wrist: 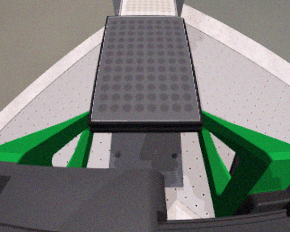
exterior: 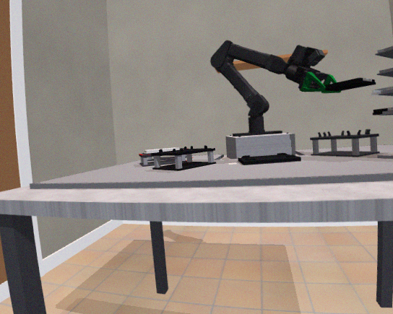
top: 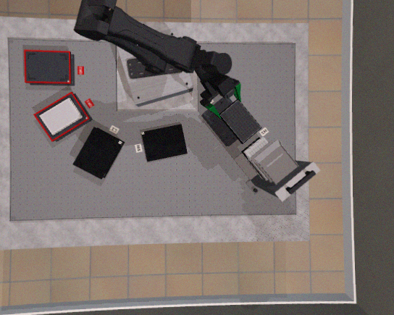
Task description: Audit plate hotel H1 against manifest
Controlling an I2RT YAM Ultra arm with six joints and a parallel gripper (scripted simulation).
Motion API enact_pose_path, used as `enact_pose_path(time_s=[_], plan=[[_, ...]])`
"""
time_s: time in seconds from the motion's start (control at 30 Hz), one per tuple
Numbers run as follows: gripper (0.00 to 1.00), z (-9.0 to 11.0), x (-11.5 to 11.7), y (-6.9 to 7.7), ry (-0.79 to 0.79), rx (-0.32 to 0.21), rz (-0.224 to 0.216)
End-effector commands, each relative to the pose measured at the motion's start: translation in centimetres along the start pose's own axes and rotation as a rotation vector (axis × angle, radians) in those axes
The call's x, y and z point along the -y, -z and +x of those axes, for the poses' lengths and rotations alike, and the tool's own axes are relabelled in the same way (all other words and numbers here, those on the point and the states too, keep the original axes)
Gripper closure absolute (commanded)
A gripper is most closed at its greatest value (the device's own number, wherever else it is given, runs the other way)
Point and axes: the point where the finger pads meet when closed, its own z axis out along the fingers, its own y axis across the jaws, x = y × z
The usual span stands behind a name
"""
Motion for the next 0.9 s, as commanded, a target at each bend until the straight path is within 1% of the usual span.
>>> enact_pose_path(time_s=[0.0,0.47,0.87], plan=[[0.14,-0.8,0.1,0.6,-0.022,0.032,0.005],[0.14,0.4,0.1,1.7,-0.022,0.031,0.005],[0.14,0.9,0.1,1.4,-0.022,0.031,0.005]])
